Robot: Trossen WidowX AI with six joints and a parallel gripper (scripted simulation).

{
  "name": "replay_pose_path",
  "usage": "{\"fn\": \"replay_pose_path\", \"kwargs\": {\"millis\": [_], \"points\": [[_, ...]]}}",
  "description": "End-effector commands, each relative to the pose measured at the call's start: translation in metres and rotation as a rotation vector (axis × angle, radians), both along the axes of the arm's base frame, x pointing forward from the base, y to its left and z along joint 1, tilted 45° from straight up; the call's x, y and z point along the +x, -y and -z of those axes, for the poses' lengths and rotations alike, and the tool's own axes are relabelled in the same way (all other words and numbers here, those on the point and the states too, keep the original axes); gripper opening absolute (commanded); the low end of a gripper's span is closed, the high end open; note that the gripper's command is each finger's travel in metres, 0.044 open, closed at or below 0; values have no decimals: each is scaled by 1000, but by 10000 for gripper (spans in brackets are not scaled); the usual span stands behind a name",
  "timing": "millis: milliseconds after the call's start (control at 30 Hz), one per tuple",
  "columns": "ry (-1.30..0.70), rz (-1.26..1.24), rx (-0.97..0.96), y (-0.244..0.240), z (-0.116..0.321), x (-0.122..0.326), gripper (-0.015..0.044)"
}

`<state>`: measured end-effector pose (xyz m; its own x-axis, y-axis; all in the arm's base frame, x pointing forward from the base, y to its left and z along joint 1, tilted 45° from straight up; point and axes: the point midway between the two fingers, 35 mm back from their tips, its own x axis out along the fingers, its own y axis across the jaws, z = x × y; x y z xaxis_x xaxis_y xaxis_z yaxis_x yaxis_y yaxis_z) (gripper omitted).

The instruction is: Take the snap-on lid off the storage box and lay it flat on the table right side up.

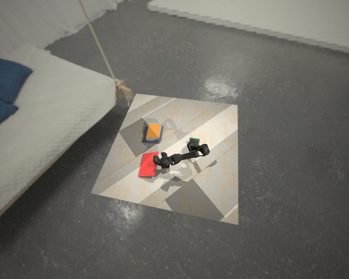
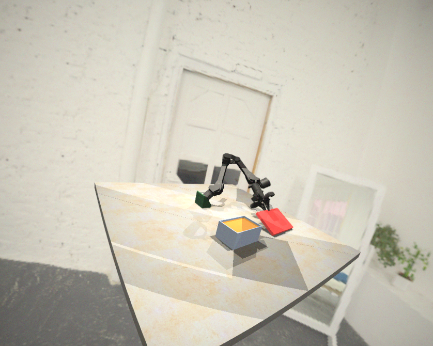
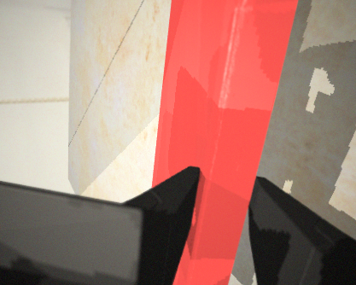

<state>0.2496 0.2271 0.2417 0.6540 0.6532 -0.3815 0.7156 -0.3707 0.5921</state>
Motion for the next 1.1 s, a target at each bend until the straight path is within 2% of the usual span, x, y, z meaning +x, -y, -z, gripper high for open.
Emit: {"fn": "replay_pose_path", "kwargs": {"millis": [0, 867, 900, 1067], "points": [[-5, -8, -2, -4, 4, -2, 0], [-5, -8, -1, -18, 18, -5, 0], [16, 9, 14, -13, 6, -1, 26], [-5, -8, -1, -12, 4, -1, 157]]}}
